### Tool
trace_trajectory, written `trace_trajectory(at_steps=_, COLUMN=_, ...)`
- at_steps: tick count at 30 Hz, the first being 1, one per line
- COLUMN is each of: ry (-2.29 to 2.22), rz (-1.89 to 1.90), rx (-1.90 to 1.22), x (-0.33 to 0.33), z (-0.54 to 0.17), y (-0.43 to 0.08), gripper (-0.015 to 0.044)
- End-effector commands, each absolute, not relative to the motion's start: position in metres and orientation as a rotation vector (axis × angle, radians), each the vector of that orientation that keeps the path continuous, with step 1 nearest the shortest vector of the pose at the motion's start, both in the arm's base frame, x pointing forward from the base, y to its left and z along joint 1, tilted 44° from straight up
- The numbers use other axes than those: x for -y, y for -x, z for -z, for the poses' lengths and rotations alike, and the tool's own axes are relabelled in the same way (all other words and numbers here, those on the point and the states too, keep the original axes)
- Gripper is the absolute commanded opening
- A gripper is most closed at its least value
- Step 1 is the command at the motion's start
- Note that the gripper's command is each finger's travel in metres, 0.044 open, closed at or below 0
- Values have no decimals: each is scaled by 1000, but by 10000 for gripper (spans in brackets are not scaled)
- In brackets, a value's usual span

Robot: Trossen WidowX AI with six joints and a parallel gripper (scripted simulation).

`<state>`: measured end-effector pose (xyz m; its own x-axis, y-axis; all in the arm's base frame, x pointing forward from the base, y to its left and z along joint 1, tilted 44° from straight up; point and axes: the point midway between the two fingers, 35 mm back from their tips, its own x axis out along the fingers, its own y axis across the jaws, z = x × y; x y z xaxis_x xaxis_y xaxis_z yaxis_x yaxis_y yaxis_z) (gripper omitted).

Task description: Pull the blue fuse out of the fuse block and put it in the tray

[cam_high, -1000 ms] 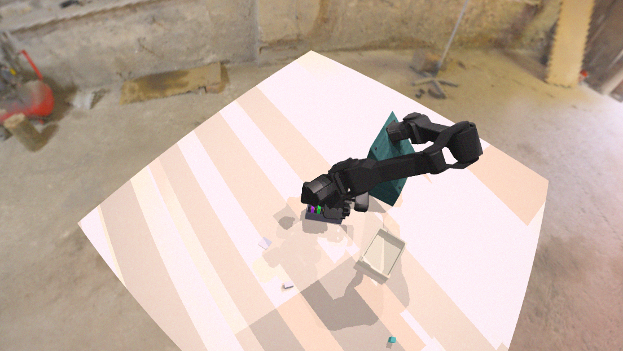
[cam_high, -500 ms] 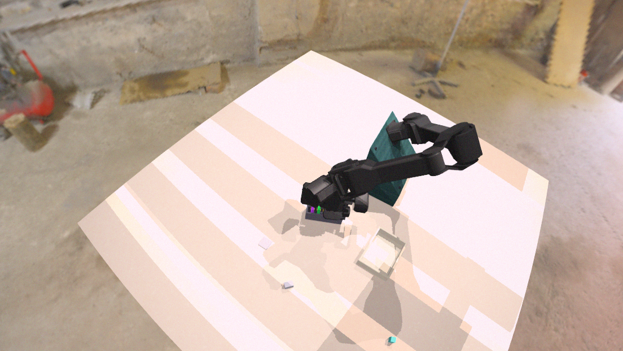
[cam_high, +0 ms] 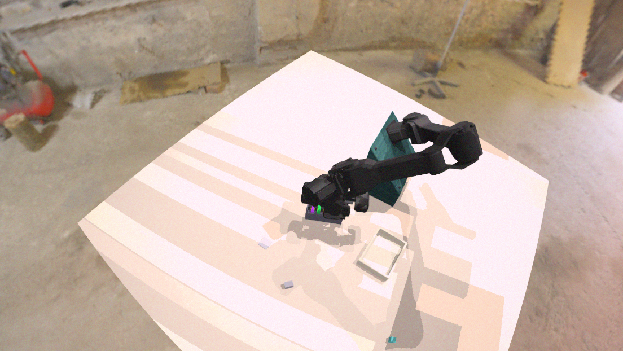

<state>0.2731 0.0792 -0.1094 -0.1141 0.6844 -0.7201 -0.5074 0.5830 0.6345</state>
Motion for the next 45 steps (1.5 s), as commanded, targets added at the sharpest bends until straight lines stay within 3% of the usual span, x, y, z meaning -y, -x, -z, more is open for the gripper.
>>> trace_trajectory(at_steps=1, ry=-162, rz=-1020, rx=-1342, x=-77, z=108, y=-275, gripper=0)
trace_trajectory(at_steps=45, ry=-166, rz=-1017, rx=-1343, x=-62, z=92, y=-277, gripper=0)
